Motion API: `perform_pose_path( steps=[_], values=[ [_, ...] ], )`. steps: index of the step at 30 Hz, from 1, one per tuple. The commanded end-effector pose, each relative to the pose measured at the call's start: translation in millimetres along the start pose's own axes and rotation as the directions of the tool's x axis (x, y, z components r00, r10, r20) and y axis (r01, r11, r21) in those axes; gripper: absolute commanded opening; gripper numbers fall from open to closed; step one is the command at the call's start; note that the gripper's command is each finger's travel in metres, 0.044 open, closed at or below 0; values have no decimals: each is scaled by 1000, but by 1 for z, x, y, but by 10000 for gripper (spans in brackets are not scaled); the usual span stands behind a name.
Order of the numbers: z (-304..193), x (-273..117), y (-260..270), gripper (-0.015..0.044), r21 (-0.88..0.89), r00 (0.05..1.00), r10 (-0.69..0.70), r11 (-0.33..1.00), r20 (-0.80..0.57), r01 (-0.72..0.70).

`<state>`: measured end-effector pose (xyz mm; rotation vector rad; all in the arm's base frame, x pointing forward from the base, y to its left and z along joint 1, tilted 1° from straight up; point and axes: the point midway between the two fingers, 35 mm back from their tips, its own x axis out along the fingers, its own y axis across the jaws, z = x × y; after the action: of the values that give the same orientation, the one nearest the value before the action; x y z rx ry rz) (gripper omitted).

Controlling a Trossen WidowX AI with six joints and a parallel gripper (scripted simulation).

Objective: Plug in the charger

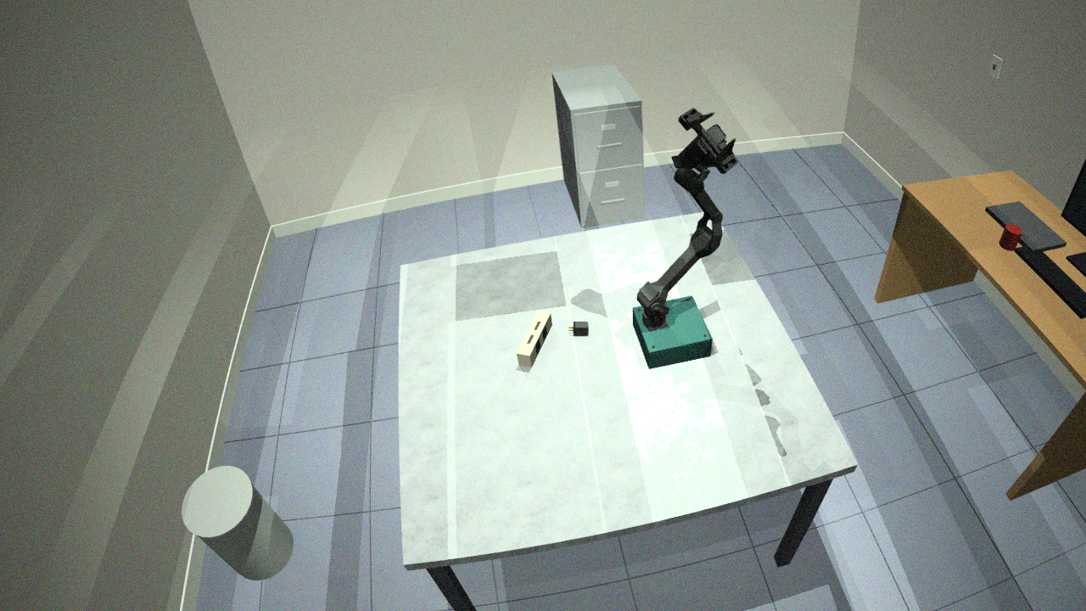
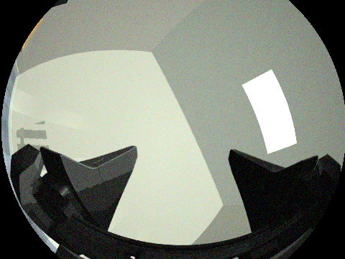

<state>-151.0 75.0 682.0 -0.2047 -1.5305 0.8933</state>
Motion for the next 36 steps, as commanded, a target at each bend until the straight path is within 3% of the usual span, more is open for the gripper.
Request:
perform_pose_path(
  steps=[1,9,17,26,36],
  values=[
    [-1,0,0,426,1,1000,-2,1000,-2,2],
    [-79,-7,-33,440,73,977,-124,988,-175,138],
    [-185,-40,-71,440,80,865,-267,941,-425,330],
    [-293,-111,-101,440,22,638,-368,856,-676,516],
    [-386,-217,-113,440,-109,298,-388,747,-872,656]
  ],
)
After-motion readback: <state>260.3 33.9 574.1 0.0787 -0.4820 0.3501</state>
